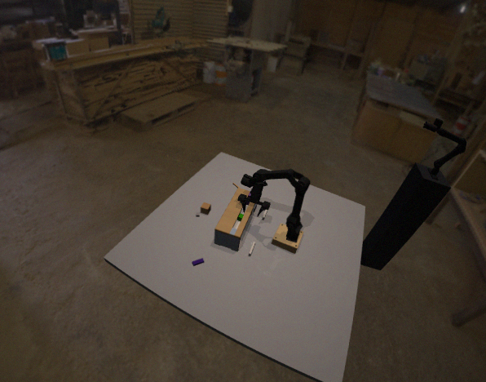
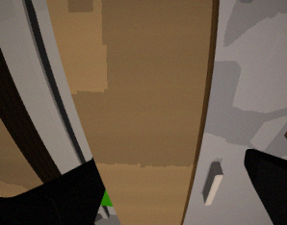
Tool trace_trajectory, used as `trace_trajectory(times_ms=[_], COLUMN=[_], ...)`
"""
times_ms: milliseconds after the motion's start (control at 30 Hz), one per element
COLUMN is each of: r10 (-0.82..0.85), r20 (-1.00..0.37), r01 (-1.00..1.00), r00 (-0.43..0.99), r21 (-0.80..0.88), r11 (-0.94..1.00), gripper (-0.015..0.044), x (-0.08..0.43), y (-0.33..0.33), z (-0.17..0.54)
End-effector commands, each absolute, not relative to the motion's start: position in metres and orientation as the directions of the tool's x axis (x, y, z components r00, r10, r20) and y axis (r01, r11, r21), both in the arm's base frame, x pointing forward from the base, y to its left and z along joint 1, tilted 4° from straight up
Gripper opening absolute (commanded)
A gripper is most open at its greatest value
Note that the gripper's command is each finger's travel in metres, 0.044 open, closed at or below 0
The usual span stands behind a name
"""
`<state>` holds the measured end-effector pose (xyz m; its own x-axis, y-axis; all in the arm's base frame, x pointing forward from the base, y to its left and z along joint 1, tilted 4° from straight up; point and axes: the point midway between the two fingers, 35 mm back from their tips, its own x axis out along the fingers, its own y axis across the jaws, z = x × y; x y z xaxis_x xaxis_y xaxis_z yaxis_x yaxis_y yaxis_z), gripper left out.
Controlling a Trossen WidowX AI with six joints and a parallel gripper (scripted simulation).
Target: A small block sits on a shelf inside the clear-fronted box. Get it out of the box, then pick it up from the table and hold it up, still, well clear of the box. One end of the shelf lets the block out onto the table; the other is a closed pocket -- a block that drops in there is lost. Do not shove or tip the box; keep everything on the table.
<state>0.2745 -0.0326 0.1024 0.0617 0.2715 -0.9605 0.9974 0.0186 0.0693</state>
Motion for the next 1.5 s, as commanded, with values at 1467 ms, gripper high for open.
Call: trace_trajectory(times_ms=[1467], r10=[0.278], r20=[-0.959], r01=[0.998], r00=[0.06], r21=[0.068], r11=[0.018], gripper=[0.04], x=[0.272], y=[0.044], z=[0.087])
